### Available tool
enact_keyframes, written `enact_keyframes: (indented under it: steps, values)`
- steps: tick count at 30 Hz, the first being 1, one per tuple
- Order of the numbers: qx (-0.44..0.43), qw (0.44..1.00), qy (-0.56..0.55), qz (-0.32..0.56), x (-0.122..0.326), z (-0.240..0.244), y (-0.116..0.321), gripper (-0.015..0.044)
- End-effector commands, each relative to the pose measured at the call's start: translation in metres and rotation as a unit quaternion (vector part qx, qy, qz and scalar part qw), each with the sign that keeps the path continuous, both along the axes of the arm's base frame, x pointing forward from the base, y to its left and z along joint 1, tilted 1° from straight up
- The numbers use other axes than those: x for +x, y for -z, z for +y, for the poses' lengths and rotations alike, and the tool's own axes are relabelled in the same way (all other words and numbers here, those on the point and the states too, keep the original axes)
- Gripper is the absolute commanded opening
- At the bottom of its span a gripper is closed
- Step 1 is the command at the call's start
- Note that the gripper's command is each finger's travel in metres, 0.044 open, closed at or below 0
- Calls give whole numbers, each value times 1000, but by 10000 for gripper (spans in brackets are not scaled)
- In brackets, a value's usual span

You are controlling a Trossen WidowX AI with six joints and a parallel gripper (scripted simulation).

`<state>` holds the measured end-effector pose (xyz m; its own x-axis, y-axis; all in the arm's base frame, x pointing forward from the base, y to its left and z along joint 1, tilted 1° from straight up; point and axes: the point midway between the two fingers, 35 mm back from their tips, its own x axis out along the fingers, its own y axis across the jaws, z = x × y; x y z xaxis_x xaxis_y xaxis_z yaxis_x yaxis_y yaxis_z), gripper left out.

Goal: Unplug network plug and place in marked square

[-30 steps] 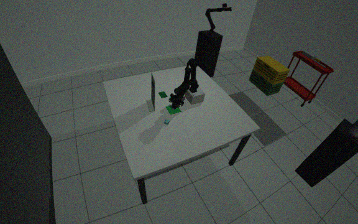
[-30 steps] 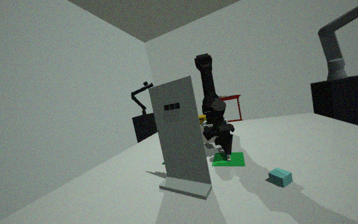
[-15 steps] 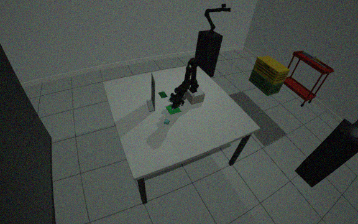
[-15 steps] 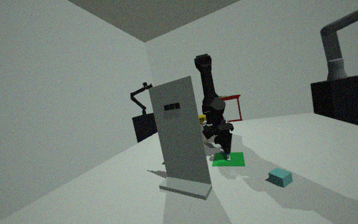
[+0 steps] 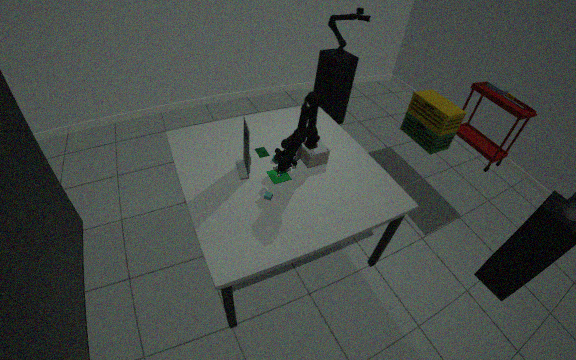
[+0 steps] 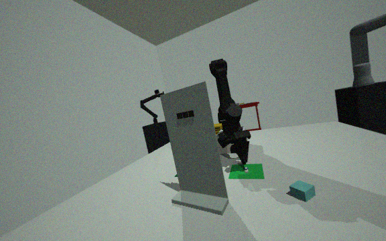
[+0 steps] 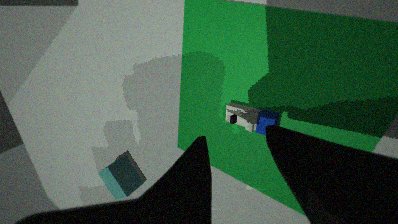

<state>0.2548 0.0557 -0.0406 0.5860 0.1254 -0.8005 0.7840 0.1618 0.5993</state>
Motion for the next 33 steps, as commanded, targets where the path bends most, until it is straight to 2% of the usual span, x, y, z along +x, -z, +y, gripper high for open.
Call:
enact_keyframes:
  steps: [1,33]
  values:
    - [0,1000,-2,-3,-1,0,-3,156]
    - [0,1000,-1,-2,-5,-2,-21,156]
